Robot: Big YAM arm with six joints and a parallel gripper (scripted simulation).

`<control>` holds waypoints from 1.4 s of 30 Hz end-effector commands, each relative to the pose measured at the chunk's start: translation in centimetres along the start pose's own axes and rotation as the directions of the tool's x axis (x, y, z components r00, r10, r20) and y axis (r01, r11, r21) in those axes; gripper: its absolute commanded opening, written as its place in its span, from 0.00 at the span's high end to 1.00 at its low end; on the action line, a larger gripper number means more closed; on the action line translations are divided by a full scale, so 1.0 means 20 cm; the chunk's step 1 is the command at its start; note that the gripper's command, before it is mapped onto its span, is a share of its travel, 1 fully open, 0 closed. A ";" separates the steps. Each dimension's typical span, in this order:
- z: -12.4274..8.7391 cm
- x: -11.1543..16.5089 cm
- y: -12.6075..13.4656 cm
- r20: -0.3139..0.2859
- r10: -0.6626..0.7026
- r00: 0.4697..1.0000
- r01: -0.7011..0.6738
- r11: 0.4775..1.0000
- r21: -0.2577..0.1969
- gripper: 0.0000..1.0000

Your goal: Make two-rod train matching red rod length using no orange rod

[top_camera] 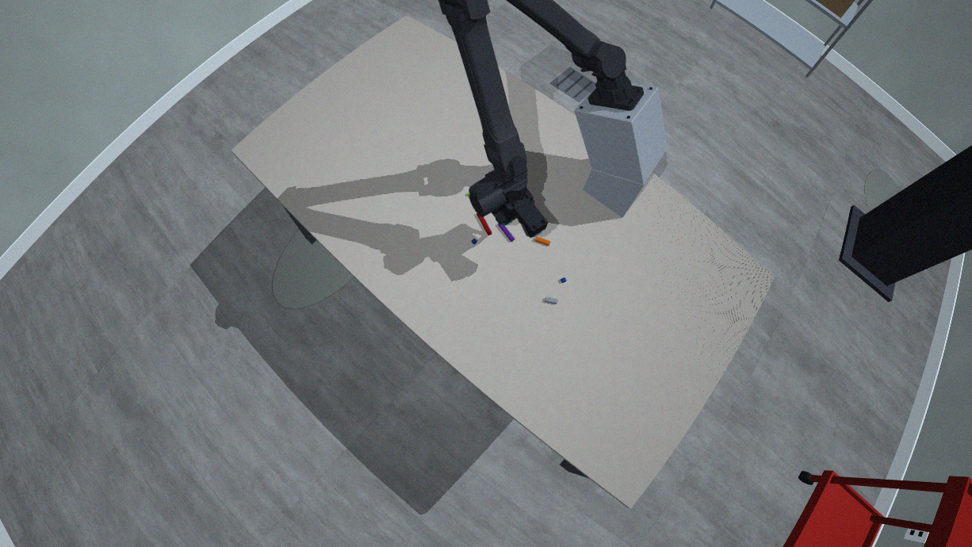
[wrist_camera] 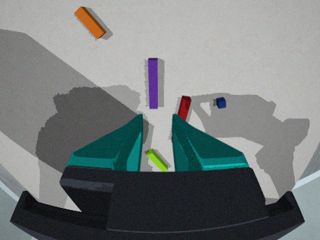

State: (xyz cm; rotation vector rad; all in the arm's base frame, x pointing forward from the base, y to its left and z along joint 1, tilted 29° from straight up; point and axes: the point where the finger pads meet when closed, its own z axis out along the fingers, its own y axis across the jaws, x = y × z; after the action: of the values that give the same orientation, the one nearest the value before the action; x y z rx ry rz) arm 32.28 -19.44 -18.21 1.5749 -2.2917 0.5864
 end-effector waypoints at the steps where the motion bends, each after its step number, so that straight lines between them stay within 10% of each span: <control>1: 0.02 -0.03 0.02 0.002 -0.023 1.000 0.023 1.000 0.000 0.76; 42: 0.25 0.00 0.02 0.002 -0.006 1.000 0.006 1.000 -0.006 0.76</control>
State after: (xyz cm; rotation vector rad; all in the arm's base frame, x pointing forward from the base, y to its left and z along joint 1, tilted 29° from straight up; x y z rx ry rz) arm 32.23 -21.41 -21.54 1.5738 -2.2906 0.5907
